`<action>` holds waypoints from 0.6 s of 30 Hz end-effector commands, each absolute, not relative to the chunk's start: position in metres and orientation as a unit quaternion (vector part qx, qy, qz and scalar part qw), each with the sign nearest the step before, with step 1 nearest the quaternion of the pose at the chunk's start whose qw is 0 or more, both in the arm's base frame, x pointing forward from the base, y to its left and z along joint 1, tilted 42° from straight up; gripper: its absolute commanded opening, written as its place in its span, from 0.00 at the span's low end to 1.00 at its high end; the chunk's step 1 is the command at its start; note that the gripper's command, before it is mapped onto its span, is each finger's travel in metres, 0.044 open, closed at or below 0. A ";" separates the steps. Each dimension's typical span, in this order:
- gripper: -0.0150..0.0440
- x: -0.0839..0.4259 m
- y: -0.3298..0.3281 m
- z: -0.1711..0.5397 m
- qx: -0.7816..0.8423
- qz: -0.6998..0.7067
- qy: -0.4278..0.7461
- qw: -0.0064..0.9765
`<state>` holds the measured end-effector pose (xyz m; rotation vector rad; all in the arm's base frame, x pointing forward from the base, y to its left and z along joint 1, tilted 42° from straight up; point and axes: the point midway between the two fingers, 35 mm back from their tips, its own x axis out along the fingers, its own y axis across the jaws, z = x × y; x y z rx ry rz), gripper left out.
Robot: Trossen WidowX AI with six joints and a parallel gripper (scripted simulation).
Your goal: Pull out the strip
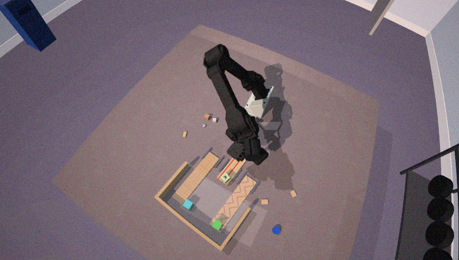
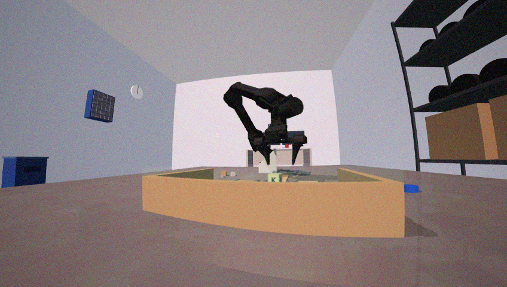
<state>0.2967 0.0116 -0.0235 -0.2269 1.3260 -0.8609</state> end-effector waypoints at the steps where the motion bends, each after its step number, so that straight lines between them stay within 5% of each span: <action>1: 1.00 0.311 0.010 -0.020 -0.105 -0.386 0.594 0.698; 18: 1.00 0.372 0.004 -0.004 -0.104 -0.386 0.592 0.700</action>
